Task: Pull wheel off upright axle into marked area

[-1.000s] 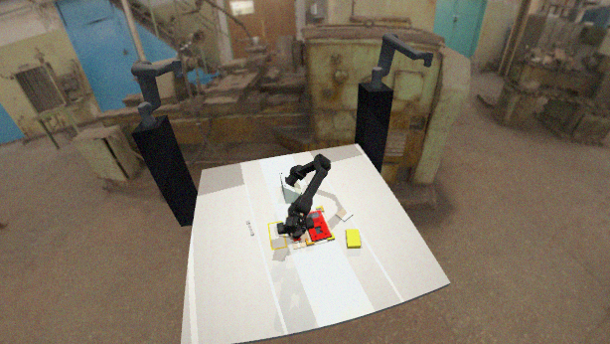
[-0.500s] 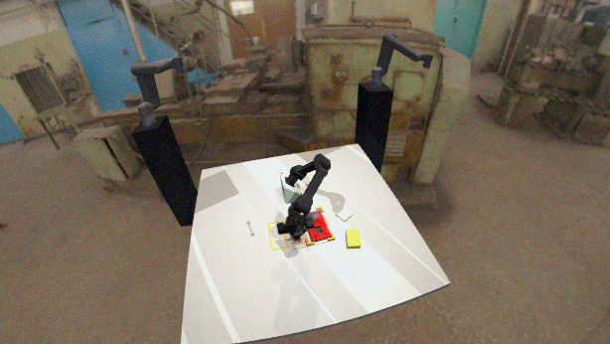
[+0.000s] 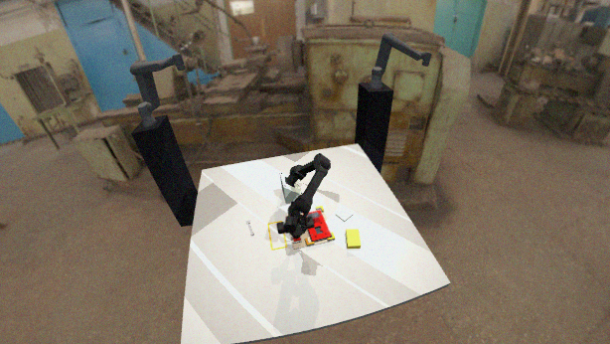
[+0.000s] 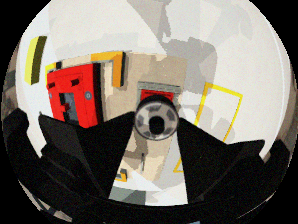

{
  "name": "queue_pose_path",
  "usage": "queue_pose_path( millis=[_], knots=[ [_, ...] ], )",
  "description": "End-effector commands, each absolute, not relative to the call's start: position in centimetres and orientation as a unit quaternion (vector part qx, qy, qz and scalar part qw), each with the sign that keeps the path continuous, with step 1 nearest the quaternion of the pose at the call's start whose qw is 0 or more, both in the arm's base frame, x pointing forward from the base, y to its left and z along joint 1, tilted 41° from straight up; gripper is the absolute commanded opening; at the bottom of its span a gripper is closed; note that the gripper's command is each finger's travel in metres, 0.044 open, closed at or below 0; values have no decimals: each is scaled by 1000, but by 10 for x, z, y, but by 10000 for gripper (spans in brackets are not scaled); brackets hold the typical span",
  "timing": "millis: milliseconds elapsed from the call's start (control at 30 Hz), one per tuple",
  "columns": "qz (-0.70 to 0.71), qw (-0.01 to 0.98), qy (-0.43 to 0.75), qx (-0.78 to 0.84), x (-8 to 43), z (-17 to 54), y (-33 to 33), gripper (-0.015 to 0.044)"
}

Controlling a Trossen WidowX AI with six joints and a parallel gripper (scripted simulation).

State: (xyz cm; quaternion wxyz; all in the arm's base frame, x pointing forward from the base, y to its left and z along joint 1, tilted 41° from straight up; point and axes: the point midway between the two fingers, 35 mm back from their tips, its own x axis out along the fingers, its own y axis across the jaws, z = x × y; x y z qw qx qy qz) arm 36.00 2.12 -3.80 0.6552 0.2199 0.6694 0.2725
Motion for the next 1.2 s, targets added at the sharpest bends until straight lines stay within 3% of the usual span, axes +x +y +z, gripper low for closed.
queue_pose_path(
  millis=[0,1167],
  knots=[
    [274,656,669,218,360,-37,20,0],
    [273,656,668,219,361,-28,12,0]
  ],
)
